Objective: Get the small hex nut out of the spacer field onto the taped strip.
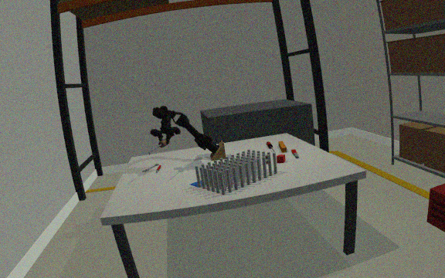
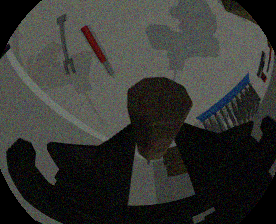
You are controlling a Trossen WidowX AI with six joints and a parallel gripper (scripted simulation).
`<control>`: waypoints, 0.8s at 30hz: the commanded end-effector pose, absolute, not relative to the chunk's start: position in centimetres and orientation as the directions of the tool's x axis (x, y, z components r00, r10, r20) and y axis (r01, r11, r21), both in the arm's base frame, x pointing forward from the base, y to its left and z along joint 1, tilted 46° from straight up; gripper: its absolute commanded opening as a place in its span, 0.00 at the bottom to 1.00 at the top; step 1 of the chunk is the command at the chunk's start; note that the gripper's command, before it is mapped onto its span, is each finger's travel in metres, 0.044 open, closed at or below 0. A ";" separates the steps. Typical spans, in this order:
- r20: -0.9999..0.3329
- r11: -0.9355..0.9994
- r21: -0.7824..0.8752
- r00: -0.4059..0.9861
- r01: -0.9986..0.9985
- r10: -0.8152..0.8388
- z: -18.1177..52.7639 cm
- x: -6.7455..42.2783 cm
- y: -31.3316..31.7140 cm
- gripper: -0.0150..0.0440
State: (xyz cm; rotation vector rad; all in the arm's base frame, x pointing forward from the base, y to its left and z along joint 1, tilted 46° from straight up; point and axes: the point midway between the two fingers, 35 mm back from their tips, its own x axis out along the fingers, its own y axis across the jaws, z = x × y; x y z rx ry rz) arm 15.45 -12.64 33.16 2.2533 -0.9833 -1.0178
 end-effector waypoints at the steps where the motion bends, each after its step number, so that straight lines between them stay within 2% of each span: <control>1: -0.426 -0.623 0.659 0.473 -0.422 -0.771 34.0 15.0 -12.2 0.25; 5: -0.441 -0.637 0.667 0.484 -0.386 -0.756 33.8 15.9 -11.9 0.25; 24: -0.643 -0.705 0.701 0.525 0.110 -0.558 29.0 25.5 -6.7 0.25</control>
